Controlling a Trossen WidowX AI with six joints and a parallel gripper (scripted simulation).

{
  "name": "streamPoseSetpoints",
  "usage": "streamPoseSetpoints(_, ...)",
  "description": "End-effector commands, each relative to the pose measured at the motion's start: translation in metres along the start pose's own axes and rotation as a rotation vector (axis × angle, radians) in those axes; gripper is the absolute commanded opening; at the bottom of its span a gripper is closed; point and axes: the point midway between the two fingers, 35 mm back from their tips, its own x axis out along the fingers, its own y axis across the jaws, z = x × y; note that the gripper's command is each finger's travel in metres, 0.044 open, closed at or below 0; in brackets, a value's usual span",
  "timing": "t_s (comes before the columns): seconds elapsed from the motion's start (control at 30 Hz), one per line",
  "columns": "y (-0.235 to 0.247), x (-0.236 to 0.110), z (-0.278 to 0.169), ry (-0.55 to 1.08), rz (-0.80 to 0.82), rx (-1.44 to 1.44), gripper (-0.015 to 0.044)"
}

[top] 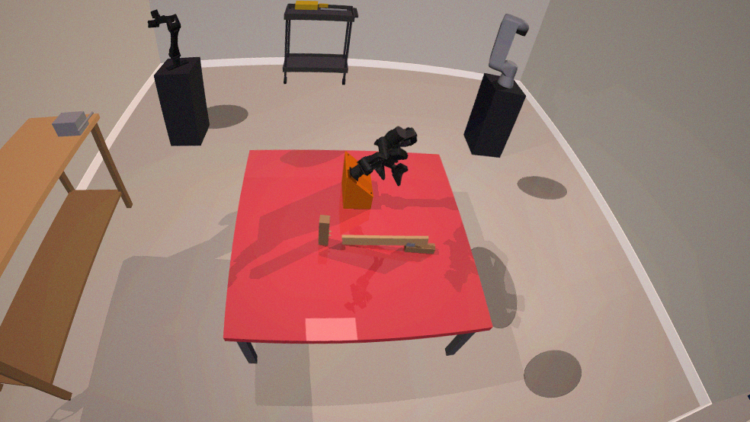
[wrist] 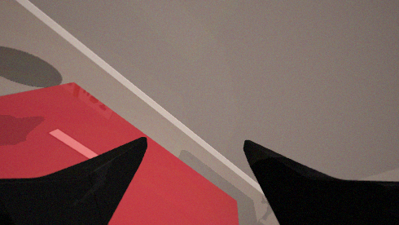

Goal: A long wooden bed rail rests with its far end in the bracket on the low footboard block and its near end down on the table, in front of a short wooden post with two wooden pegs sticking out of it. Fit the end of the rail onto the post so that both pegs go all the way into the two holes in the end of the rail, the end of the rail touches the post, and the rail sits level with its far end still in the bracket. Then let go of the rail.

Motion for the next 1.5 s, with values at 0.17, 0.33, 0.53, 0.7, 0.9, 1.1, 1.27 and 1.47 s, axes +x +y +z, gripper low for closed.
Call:
streamPoseSetpoints(0.17,0.034,0.069,-0.124,0.256,0.182,-0.165,0.044)
streamPoseSetpoints(0.33,0.074,0.093,-0.201,0.39,0.354,-0.296,0.044)
streamPoseSetpoints(0.53,0.128,0.096,-0.291,0.533,0.605,-0.449,0.044)
streamPoseSetpoints(0.7,0.175,0.075,-0.359,0.631,0.853,-0.557,0.044)
streamPoseSetpoints(0.9,0.212,0.044,-0.41,0.686,1.096,-0.638,0.044)
streamPoseSetpoints(1.1,0.21,0.045,-0.414,0.687,1.102,-0.64,0.044)
streamPoseSetpoints(1.27,0.214,0.048,-0.42,0.687,1.101,-0.64,0.044)
streamPoseSetpoints(1.47,0.219,0.051,-0.428,0.688,1.101,-0.64,0.044)
